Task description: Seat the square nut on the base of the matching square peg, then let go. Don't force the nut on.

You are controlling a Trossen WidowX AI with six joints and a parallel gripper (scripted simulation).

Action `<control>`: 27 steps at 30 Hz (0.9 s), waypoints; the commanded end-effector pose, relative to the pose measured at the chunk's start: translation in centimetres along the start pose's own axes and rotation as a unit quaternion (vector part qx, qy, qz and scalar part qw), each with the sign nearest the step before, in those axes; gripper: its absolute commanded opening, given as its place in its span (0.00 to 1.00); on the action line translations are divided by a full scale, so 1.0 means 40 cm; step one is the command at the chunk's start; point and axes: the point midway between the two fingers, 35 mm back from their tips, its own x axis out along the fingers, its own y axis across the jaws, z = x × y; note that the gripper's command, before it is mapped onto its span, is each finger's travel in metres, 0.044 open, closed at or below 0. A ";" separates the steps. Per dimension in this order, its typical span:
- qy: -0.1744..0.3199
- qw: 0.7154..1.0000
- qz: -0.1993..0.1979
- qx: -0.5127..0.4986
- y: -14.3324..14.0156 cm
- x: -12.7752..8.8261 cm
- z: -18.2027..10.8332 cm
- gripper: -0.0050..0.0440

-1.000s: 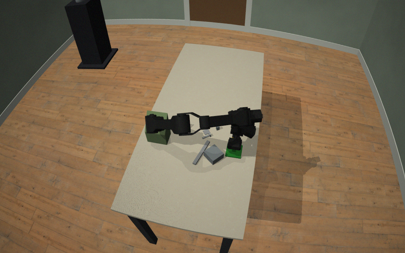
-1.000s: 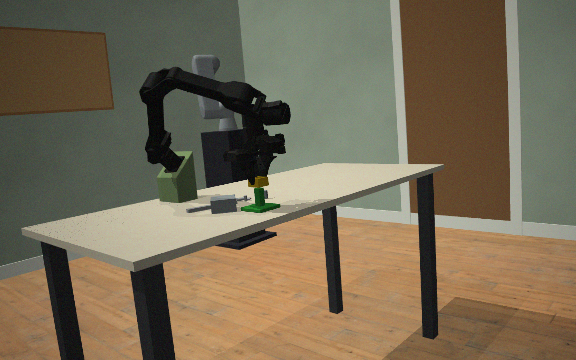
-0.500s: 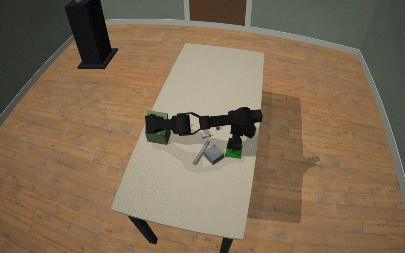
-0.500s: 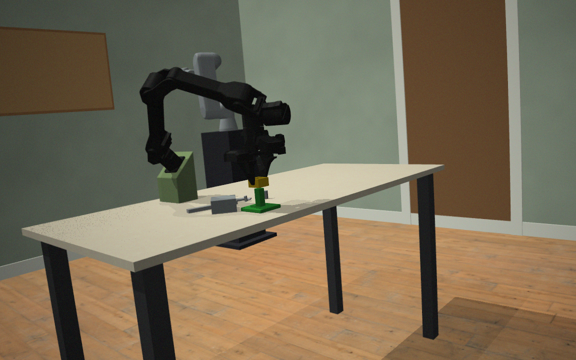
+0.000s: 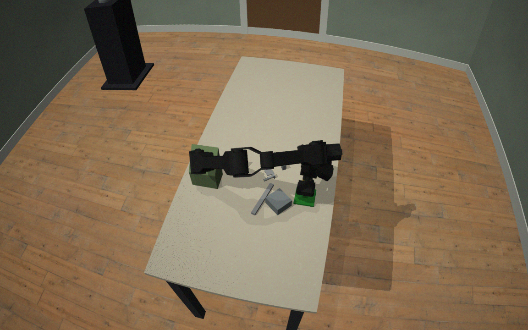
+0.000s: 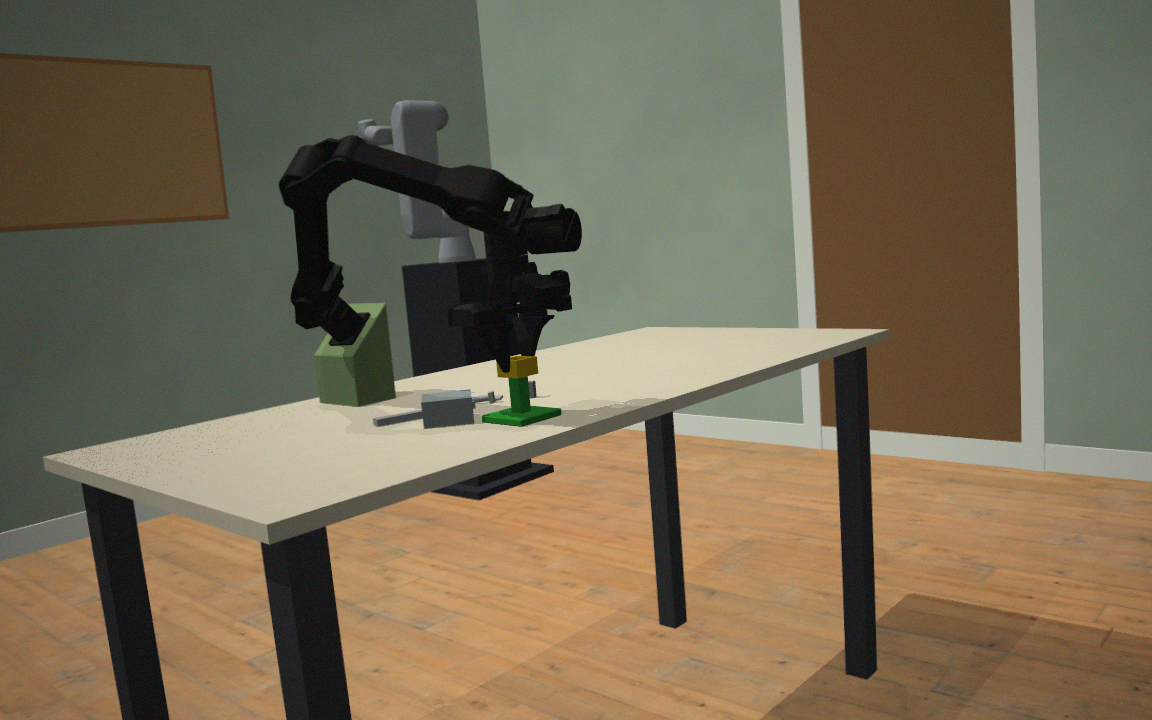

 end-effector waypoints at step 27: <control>-0.007 1.000 0.001 0.004 -0.008 0.001 0.007 0.00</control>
